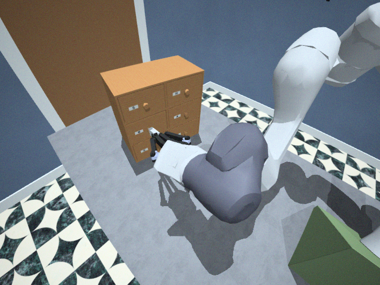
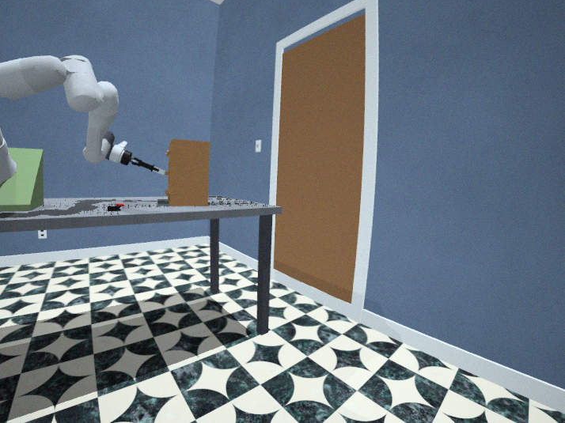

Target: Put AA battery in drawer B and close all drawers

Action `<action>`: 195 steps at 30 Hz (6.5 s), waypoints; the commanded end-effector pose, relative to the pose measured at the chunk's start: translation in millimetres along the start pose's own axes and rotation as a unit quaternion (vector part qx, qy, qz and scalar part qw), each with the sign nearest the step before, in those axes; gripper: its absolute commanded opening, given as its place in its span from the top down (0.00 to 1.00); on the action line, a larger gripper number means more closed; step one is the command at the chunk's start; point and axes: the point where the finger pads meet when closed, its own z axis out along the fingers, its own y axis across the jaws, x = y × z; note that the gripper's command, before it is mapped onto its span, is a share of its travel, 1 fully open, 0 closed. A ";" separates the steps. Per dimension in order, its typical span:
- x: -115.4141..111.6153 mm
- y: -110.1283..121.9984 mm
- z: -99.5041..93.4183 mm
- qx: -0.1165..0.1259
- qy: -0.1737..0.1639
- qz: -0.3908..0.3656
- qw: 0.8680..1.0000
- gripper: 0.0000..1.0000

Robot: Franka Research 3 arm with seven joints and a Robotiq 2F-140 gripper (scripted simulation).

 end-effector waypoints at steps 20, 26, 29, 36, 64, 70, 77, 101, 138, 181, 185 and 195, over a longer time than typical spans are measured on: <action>0.4 -0.4 1.8 0.002 0.001 -0.004 1.000 1.00; 0.4 -0.4 1.8 0.002 0.001 -0.004 1.000 1.00; 0.4 -0.4 1.8 0.002 0.001 -0.004 1.000 1.00; 0.4 -0.4 1.8 0.002 0.001 -0.004 1.000 1.00; -16.3 0.0 -60.1 0.002 0.001 -0.004 1.000 1.00; -15.3 0.1 -91.0 0.002 0.000 -0.004 1.000 1.00; -15.1 0.1 -99.0 0.002 0.001 -0.004 1.000 1.00; -6.5 0.2 -117.9 0.001 -0.089 -0.004 0.996 1.00; 38.7 0.2 -217.6 0.000 -0.528 -0.004 0.849 1.00; 43.9 0.2 -229.1 -0.001 -0.573 -0.004 0.819 1.00; 43.9 0.1 -227.4 -0.002 -0.572 0.000 0.821 0.00; 43.9 0.1 -227.4 -0.002 -0.572 0.000 0.821 0.00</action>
